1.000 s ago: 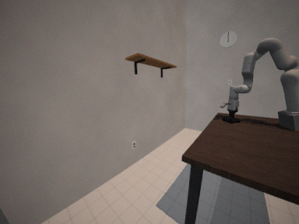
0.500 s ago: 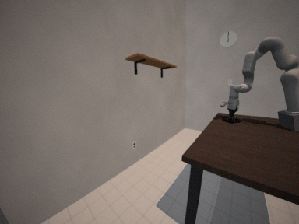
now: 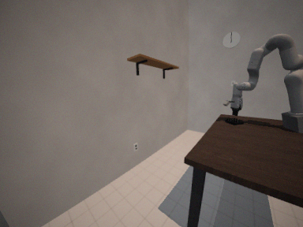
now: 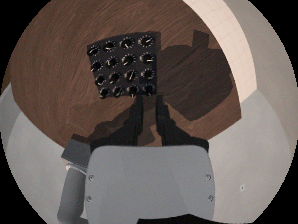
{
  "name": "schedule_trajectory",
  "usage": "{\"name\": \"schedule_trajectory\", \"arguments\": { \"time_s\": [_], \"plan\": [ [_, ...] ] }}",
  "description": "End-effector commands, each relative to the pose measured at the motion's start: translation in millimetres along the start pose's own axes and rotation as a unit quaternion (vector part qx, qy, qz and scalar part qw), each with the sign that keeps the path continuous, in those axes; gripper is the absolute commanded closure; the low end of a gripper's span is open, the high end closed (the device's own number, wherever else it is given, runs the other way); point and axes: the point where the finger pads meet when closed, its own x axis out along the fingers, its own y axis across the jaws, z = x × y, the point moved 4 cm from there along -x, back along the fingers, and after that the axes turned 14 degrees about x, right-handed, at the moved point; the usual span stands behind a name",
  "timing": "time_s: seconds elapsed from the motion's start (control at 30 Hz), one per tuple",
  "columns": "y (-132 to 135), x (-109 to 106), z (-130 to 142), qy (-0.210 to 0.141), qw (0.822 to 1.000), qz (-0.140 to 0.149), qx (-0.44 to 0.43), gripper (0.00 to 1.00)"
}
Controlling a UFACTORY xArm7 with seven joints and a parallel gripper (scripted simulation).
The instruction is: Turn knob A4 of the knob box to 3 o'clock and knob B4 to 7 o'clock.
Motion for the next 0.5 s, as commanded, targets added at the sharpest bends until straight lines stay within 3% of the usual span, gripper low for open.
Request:
{"name": "schedule_trajectory", "arguments": {
  "time_s": [0.0,0.47],
  "plan": [
    [0.8,-2.0,-0.5,0.002,1.0,0.0,0.0,0.81],
    [0.8,-2.5,-0.5,0.002,1.0,0.0,-0.022,0.81]
  ]
}}
